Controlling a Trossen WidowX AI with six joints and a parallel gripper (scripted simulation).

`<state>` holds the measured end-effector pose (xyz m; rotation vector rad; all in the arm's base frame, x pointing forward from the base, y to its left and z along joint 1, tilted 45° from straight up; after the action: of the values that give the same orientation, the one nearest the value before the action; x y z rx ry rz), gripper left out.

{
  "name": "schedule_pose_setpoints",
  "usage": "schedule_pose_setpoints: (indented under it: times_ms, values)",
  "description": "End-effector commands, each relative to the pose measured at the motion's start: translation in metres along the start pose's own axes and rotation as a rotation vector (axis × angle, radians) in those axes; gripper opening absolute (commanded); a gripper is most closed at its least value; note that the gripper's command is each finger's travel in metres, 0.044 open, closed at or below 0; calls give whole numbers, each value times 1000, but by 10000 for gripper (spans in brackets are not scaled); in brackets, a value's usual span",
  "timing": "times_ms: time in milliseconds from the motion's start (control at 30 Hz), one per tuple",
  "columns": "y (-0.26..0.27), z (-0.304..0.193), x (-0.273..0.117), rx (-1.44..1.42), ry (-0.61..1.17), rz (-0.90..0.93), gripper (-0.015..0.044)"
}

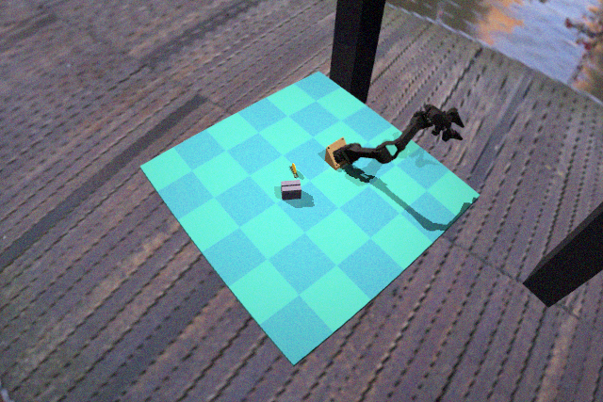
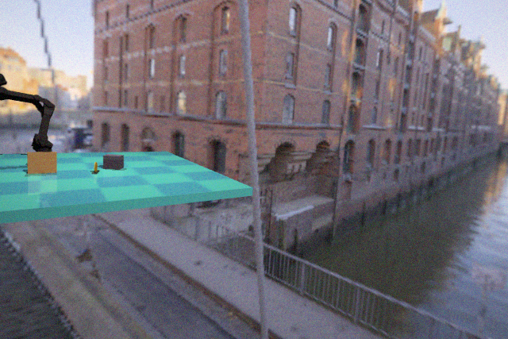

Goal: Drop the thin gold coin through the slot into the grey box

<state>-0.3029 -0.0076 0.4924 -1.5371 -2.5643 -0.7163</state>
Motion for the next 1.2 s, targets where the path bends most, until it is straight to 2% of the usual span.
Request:
schedule_pose_setpoints:
  times_ms: [0,267,733,867,1033,1167]
  values:
    - [-2,0,-1,-6,3,-7,374]
    - [-66,-10,-57,-268,178,-314,164]
    - [-141,-2,-211,-724,652,-823,161]
    - [-150,7,-257,-851,830,-937,161]
    - [-151,16,-292,-923,955,-1016,161]
    - [-147,31,-341,-999,1120,-1115,161]
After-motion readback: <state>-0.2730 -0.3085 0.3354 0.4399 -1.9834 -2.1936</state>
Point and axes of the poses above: the point midway between the two fingers, 35 mm back from their tips, its own x axis out along the fingers, its own y axis across the jaws, z = x × y, the point moved 8 cm from there along -x, back along the fingers, and after that the axes turned 4 degrees about -x, right-handed, at the moved point
